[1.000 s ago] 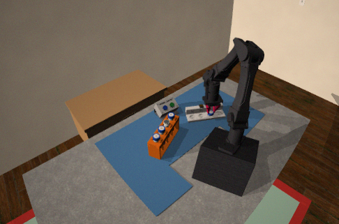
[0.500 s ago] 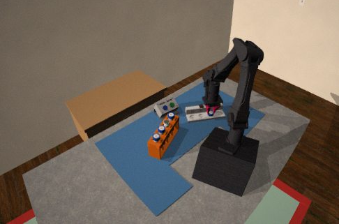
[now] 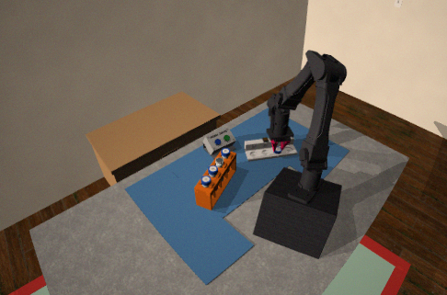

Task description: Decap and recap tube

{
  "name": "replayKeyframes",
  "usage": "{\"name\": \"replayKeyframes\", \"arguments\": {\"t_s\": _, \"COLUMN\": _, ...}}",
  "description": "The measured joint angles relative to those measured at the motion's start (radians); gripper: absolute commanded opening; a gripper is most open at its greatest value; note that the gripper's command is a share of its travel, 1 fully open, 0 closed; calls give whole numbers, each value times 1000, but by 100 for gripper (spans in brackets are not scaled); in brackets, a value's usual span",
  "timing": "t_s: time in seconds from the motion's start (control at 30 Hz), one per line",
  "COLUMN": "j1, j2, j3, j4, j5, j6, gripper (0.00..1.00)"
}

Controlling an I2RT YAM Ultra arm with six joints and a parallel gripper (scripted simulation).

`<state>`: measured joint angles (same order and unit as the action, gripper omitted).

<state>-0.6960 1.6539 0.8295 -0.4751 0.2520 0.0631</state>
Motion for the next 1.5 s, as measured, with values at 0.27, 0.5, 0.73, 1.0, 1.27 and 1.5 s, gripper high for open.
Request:
{"name": "replayKeyframes", "arguments": {"t_s": 0.27, "j1": 0, "j2": 1, "j3": 0, "j4": 6, "j5": 0, "j6": -2, "gripper": 47}}
{"name": "replayKeyframes", "arguments": {"t_s": 0.5, "j1": 0, "j2": 1, "j3": 0, "j4": 8, "j5": 0, "j6": -2, "gripper": 47}}
{"name": "replayKeyframes", "arguments": {"t_s": 0.73, "j1": 5, "j2": -14, "j3": 1, "j4": -11, "j5": 0, "j6": 0, "gripper": 47}}
{"name": "replayKeyframes", "arguments": {"t_s": 1.0, "j1": 32, "j2": -102, "j3": 41, "j4": -111, "j5": 5, "j6": 21, "gripper": 47}}
{"name": "replayKeyframes", "arguments": {"t_s": 1.27, "j1": 74, "j2": -193, "j3": 117, "j4": -269, "j5": 14, "j6": 56, "gripper": 47}}
{"name": "replayKeyframes", "arguments": {"t_s": 1.5, "j1": 103, "j2": -238, "j3": 180, "j4": -393, "j5": 23, "j6": 88, "gripper": 47}}
